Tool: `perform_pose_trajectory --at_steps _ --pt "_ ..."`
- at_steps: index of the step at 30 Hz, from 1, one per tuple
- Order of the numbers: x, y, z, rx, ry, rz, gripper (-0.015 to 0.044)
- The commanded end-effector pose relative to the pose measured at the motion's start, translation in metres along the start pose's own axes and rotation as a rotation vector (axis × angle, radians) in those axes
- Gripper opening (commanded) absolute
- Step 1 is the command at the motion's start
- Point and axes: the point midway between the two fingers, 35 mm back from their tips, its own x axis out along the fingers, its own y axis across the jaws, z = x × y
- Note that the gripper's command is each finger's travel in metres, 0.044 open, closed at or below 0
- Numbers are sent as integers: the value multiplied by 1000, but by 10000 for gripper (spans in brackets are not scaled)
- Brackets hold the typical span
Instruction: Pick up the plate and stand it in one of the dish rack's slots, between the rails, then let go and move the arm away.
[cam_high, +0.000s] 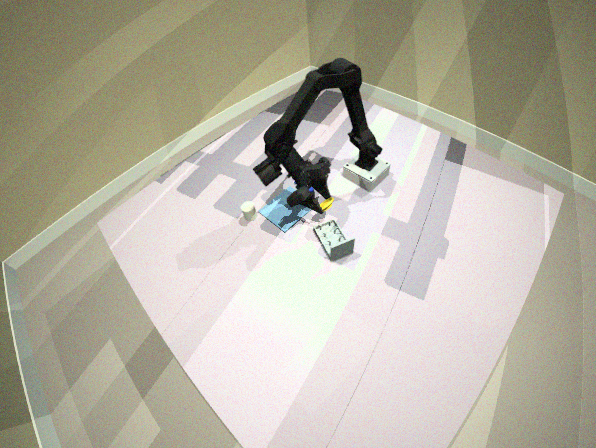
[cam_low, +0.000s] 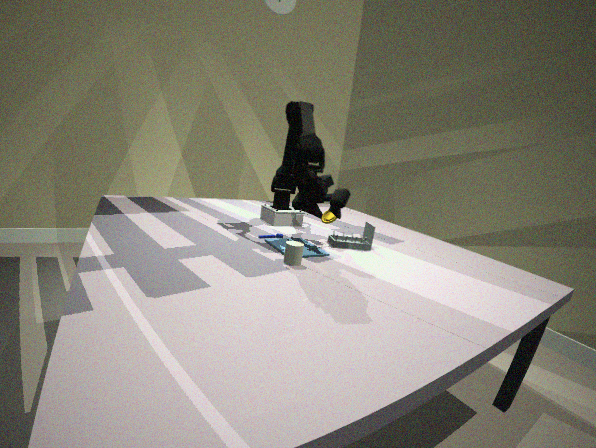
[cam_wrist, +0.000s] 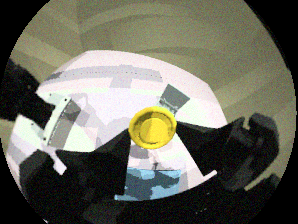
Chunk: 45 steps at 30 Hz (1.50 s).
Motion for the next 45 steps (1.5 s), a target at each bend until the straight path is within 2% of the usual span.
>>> perform_pose_trajectory --at_steps 1,26,45 --pt "4 2 -4 86 -60 -62 0" --pt "12 14 -27 553 -463 -500 0" --pt "22 6 -22 555 -467 -506 0"
